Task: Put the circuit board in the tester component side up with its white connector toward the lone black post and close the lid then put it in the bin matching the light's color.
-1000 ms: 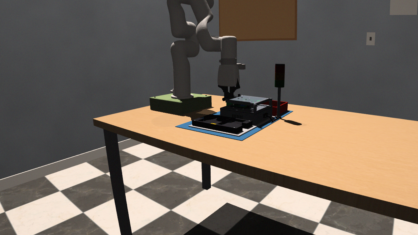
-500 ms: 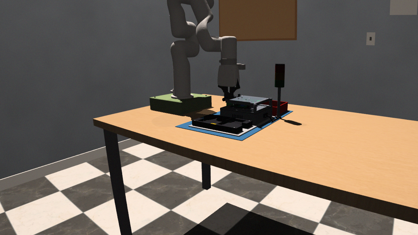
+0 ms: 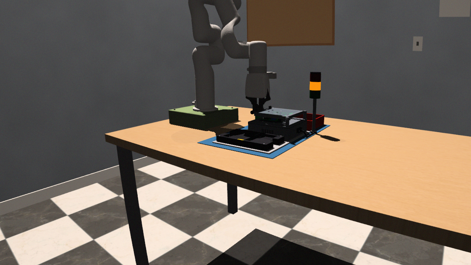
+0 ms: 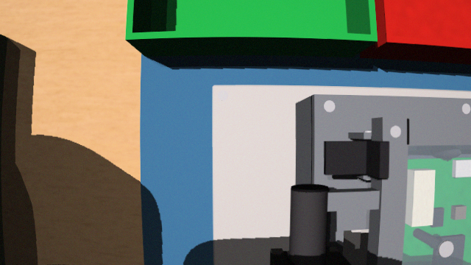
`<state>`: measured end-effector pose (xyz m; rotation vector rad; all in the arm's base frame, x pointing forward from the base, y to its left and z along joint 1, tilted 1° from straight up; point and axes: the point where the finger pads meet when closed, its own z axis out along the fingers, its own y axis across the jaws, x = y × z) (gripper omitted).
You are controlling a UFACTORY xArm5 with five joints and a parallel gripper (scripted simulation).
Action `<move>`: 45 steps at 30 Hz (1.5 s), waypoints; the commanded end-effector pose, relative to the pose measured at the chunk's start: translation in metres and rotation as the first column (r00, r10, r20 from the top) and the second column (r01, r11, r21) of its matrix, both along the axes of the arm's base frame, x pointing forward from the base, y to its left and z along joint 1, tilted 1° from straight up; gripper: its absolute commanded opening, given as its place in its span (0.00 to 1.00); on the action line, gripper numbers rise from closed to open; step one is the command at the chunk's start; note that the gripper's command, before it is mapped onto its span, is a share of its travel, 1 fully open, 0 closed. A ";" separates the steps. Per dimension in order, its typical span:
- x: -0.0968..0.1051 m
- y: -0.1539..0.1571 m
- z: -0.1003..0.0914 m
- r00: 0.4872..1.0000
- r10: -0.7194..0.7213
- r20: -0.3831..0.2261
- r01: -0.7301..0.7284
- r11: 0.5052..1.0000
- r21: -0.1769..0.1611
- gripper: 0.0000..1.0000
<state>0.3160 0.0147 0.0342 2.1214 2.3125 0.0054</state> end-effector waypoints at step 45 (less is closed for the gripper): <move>0.001 0.000 0.010 1.000 0.000 0.003 0.000 1.000 0.000 0.24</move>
